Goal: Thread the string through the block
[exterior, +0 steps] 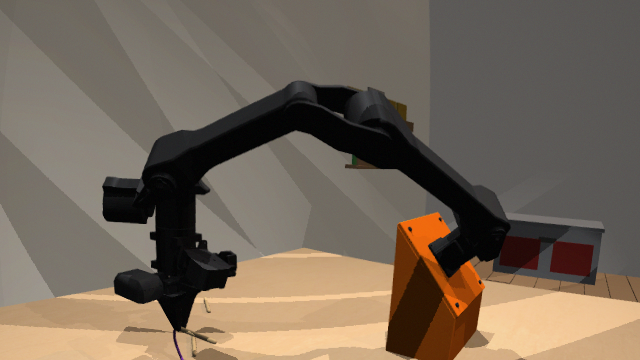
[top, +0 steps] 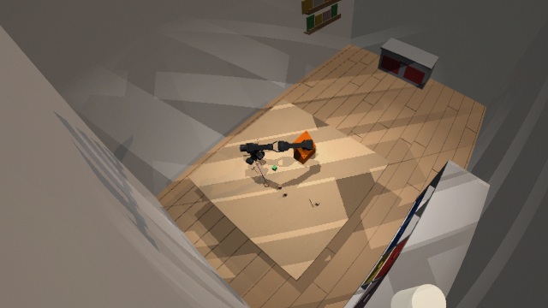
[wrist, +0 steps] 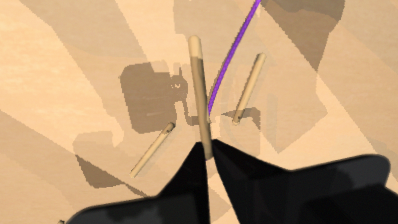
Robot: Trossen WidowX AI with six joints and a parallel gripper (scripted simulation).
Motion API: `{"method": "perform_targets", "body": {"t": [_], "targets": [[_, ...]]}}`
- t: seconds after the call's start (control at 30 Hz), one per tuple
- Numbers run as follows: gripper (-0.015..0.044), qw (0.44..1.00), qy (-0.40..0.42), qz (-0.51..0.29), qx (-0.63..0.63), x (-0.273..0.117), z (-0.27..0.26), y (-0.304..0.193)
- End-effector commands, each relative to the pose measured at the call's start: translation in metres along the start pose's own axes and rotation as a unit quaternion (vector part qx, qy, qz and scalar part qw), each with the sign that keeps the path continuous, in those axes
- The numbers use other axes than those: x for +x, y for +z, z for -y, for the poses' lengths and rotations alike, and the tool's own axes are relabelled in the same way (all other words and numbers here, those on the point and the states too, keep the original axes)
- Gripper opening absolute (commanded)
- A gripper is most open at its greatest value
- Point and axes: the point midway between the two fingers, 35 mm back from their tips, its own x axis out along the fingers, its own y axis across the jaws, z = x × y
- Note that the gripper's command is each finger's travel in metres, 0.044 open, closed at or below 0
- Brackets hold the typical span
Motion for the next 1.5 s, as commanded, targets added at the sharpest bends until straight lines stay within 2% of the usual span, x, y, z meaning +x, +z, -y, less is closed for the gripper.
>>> {"method": "perform_targets", "body": {"t": [0.0, 1.47], "targets": [[0.0, 1.0, 0.001, -0.002, -0.004, -0.001, 0.0, -0.003], [0.0, 1.0, 0.001, -0.002, -0.003, 0.041, -0.031, 0.014]]}}
